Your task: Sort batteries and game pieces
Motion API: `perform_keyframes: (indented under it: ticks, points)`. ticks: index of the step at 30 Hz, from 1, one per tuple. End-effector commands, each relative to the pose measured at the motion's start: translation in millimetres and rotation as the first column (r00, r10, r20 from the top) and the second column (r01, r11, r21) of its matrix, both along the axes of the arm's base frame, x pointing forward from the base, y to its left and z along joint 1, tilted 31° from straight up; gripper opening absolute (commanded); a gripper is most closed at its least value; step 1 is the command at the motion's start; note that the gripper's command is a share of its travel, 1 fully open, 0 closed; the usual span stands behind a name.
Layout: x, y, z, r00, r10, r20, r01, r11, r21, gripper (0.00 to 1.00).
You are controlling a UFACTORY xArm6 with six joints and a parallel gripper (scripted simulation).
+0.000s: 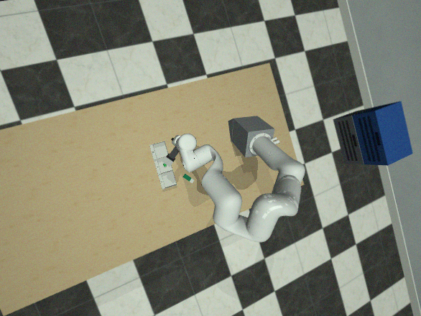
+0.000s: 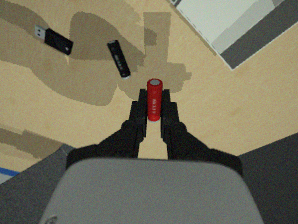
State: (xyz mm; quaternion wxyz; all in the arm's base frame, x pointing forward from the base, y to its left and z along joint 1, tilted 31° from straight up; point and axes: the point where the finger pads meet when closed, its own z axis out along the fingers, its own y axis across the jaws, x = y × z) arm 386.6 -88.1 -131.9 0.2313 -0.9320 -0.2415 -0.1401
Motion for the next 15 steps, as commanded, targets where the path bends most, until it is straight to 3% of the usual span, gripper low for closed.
perform_keyframes:
  ticks: [1,15]
  points:
    - [18,15,13,1.0,-0.001,0.003,0.001,1.0,-0.002,0.0]
    - [63,60,47,1.0,-0.001,0.003,0.001,1.0,-0.002,0.0]
